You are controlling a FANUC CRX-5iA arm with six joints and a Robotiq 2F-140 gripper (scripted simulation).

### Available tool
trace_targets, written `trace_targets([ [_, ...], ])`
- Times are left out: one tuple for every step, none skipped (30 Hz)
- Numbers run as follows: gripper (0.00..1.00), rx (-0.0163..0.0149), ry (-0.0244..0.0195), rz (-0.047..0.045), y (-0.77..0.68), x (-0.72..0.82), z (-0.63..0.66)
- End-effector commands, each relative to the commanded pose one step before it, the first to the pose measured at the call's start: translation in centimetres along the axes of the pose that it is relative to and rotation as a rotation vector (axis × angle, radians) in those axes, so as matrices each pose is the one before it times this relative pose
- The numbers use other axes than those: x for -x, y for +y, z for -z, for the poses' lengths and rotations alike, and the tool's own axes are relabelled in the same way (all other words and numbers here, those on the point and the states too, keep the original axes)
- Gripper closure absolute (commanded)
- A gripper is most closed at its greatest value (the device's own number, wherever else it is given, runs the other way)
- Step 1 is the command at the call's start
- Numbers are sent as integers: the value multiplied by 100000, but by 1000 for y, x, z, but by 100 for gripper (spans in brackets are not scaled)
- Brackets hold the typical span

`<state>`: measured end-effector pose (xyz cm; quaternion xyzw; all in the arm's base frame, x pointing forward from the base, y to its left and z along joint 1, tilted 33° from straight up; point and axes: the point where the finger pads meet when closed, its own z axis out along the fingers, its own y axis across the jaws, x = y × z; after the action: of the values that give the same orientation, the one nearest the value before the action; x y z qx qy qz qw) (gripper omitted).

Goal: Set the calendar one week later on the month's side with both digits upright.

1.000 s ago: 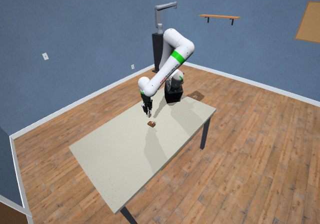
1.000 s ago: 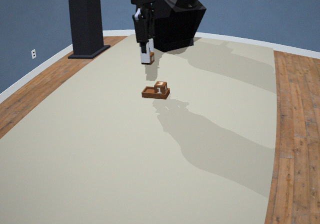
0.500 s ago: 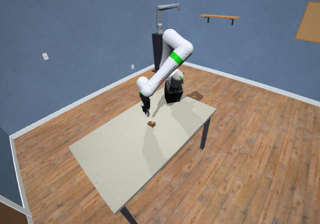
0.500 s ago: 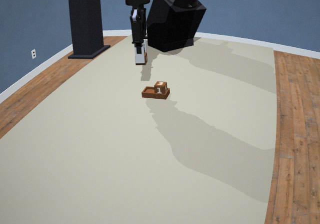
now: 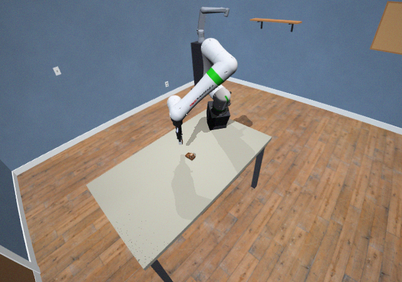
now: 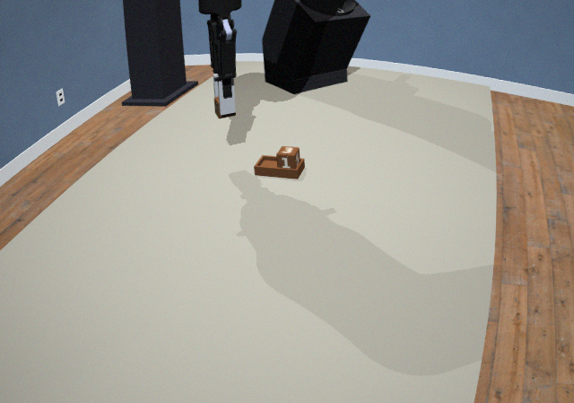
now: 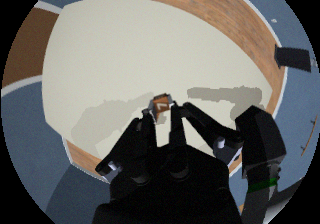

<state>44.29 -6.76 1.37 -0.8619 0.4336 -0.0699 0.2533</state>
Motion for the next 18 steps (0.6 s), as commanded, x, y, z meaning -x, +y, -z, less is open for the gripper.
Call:
trace_targets([
  [83, -2669, -1838, 15261, 1131, -1288, -173],
  [83, -58, -2, 4917, 474, -349, -38],
  [83, -30, 1, 2235, 225, -146, -17],
  [83, -60, 5, 3956, 406, -247, -29],
  [83, -46, 6, 2706, 286, -156, -19],
  [83, -68, 13, 3692, 399, -199, -26],
  [83, -47, 11, 2366, 261, -116, -16],
  [83, -87, 26, 4104, 460, -187, -27],
  [83, -28, 10, 1256, 144, -51, -8],
  [83, 0, 0, 0, 0, 0, 0],
  [83, 0, 0, 0, 0, 0, 0],
  [83, -107, 42, 4591, 530, -174, -29],
  [83, -94, 43, 3777, 444, -119, -23],
  [83, -76, 40, 2951, 352, -77, -18],
  [83, -57, 33, 2149, 258, -47, -13],
  [83, -38, 23, 1411, 171, -26, -8],
  [83, -21, 13, 782, 95, -13, -4],
  [83, -8, 5, 309, 38, -5, -2],
])
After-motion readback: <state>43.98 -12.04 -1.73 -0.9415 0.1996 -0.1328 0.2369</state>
